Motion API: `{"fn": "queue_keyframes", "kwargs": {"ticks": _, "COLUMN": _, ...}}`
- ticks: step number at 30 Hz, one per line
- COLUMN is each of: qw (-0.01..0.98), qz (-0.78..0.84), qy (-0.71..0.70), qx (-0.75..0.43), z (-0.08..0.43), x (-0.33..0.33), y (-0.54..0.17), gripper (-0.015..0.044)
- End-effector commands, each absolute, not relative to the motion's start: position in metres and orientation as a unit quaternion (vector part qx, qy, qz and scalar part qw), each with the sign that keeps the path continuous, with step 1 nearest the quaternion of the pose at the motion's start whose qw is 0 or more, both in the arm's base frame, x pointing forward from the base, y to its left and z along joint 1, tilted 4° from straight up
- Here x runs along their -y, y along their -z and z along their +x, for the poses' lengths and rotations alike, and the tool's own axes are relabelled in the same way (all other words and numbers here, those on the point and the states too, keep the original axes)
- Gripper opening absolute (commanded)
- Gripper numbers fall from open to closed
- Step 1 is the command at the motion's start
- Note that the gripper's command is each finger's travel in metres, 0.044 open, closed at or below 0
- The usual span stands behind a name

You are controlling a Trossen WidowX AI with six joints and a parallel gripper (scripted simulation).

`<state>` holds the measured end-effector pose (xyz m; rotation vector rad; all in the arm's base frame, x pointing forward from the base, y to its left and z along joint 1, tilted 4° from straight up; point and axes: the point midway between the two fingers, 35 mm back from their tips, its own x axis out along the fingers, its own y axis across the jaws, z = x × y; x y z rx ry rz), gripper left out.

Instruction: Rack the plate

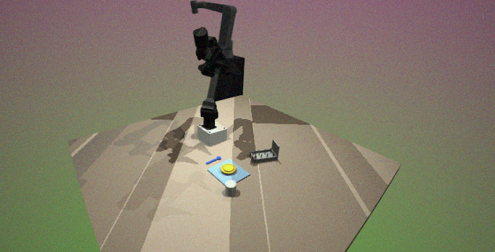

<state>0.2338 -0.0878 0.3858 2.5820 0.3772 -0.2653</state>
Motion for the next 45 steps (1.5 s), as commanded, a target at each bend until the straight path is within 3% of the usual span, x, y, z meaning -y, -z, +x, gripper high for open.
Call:
{"fn": "queue_keyframes", "kwargs": {"ticks": 1, "qw": 0.29, "qz": 0.939, "qy": 0.113, "qx": -0.145, "z": 0.242, "x": 0.096, "y": -0.372, "gripper": 0.04}}
{"fn": "queue_keyframes", "kwargs": {"ticks": 32, "qw": 0.565, "qz": 0.751, "qy": 0.201, "qx": -0.277, "z": 0.297, "x": 0.129, "y": -0.255, "gripper": 0.04}}
{"fn": "queue_keyframes", "kwargs": {"ticks": 45, "qw": 0.636, "qz": 0.643, "qy": 0.214, "qx": -0.37, "z": 0.308, "x": 0.127, "y": -0.197, "gripper": 0.04}}
